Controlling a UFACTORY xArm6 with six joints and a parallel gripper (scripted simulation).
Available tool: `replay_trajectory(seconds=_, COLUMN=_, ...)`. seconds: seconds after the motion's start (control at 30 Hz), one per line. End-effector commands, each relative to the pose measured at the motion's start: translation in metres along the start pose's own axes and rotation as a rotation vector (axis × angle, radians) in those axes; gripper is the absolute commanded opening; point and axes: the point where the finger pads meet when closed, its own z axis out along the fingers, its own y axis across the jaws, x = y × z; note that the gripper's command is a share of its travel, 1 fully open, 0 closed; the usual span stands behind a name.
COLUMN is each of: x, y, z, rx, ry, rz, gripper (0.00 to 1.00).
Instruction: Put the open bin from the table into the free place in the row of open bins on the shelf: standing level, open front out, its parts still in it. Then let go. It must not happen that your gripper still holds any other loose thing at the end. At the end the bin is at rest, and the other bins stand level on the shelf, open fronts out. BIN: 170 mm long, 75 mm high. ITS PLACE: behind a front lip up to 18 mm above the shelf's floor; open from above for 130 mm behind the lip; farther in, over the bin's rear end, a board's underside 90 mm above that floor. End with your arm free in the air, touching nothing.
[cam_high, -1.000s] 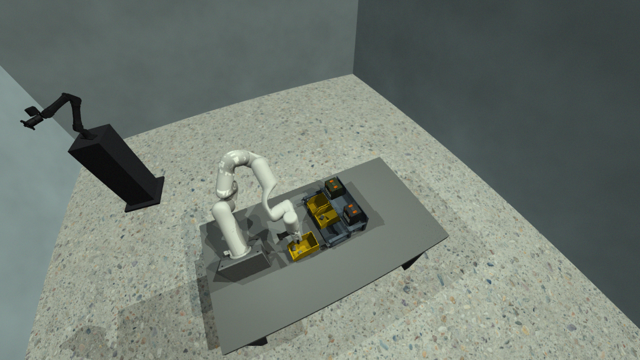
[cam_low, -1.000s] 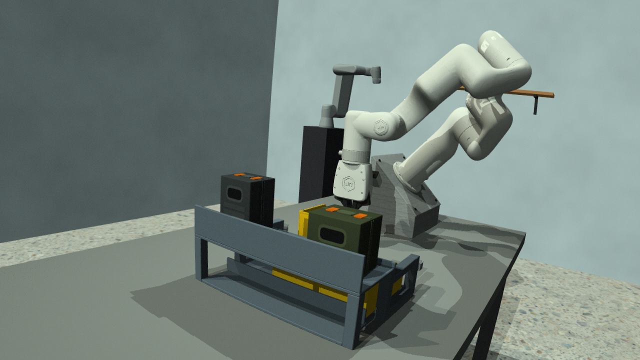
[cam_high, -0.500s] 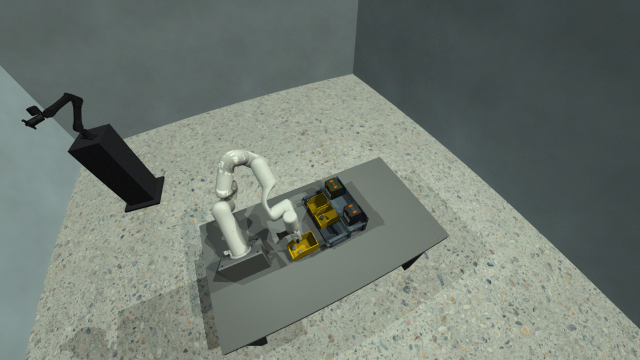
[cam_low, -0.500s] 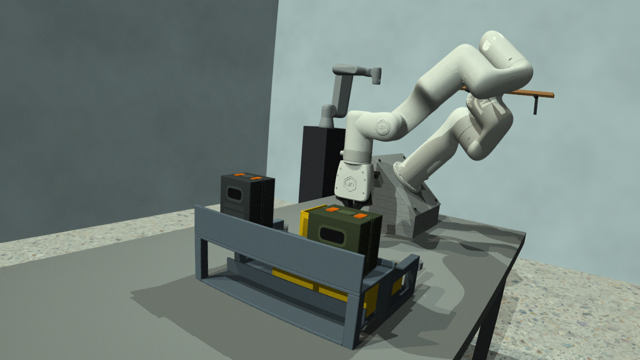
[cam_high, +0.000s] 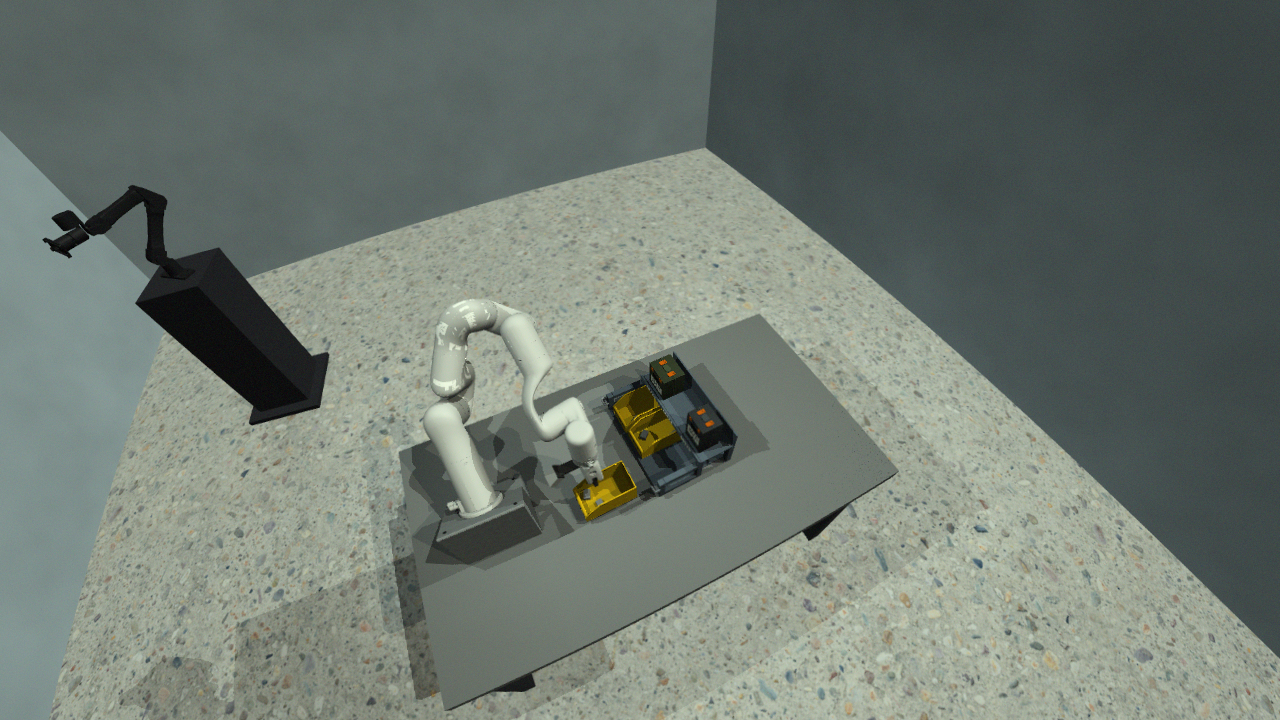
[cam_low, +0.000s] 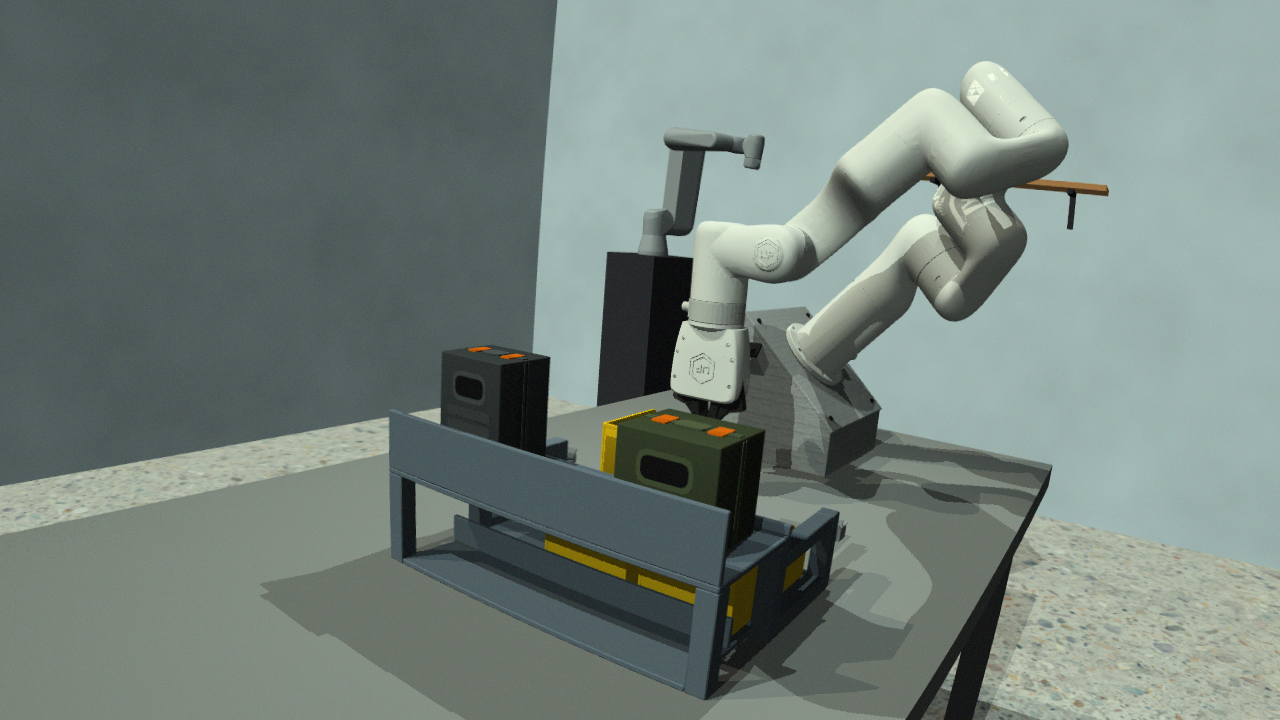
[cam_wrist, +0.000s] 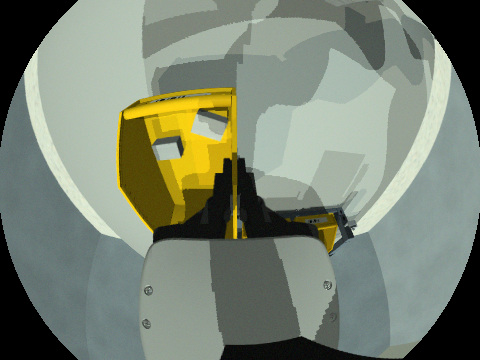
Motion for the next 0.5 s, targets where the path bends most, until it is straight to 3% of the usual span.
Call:
replay_trajectory(seconds=0.0, x=-0.001, y=0.0, z=-0.001, rx=0.001, ry=-0.002, rz=-0.001, gripper=0.0)
replay_trajectory(seconds=0.17, x=-0.016, y=0.0, z=-0.001, rx=0.001, ry=-0.002, rz=-0.001, gripper=0.0)
replay_trajectory(seconds=0.47, x=-0.016, y=0.0, z=-0.001, rx=0.001, ry=-0.002, rz=-0.001, gripper=0.0)
